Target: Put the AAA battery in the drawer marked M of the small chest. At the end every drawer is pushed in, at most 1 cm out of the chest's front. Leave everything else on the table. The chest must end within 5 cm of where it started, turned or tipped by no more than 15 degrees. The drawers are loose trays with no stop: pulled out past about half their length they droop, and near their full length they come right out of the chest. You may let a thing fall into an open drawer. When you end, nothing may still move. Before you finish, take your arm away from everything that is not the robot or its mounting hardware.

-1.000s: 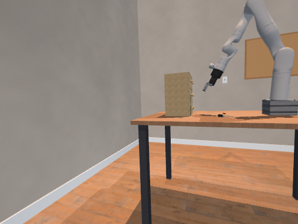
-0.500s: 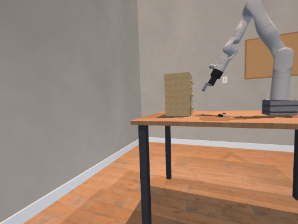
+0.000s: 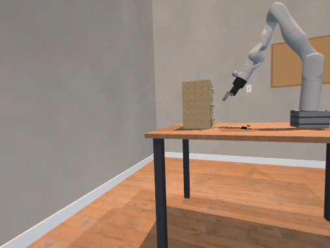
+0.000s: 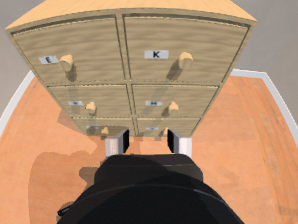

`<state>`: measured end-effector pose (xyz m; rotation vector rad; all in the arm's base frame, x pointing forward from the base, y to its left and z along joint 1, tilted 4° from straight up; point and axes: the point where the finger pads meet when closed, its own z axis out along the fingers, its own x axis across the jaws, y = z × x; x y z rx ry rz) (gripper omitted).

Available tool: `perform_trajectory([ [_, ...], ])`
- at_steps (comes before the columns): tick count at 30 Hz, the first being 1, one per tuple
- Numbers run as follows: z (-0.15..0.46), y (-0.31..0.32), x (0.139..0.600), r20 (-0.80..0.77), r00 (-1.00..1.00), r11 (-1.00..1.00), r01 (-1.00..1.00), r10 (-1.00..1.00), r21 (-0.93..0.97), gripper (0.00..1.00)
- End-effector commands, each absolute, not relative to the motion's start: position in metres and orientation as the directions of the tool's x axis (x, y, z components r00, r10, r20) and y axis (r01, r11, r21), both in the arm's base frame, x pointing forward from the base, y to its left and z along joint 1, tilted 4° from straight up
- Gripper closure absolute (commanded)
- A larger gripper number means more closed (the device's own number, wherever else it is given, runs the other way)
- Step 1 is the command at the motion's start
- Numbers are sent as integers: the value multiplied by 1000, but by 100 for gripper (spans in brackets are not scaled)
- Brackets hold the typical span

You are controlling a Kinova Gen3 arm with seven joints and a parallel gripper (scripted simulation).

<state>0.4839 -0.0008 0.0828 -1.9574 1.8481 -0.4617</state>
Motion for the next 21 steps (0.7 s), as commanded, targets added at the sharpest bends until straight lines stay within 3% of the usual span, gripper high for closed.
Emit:
perform_trajectory([
  [1, 78, -7, 483, -40, 54, -26, -860, -998, -510, 0],
  [21, 67, -7, 490, -40, 54, -20, -808, -998, -590, 0],
])
